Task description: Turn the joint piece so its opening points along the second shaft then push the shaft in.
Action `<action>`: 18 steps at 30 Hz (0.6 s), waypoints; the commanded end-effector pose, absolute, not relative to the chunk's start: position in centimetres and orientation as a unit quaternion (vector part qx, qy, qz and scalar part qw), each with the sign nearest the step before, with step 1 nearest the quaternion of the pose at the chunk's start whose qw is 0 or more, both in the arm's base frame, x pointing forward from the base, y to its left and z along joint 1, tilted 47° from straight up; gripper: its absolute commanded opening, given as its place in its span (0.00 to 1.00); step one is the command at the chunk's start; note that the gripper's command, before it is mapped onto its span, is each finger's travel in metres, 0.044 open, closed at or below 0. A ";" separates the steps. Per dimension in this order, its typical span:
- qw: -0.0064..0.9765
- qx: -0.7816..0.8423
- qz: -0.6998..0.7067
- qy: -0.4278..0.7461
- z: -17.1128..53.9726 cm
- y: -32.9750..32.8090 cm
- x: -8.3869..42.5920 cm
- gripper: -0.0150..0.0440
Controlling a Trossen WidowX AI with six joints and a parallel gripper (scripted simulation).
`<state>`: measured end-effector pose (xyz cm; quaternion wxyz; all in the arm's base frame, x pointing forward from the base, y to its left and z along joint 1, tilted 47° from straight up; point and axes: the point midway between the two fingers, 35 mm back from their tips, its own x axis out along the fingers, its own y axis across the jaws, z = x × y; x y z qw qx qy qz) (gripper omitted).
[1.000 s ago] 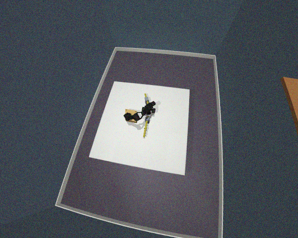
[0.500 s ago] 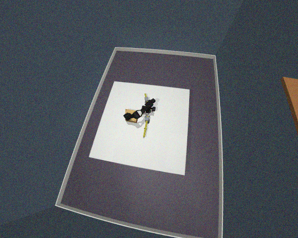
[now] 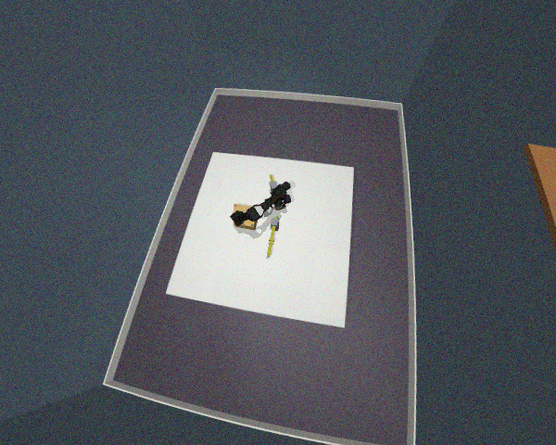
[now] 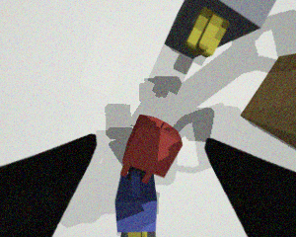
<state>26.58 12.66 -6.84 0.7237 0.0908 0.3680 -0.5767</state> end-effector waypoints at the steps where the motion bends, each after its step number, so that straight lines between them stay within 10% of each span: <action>1: 0.726 0.054 -0.553 0.404 -6.2 13.5 26.6 1.00; 18: 0.713 -0.141 -0.404 0.555 -2.6 17.2 26.3 1.00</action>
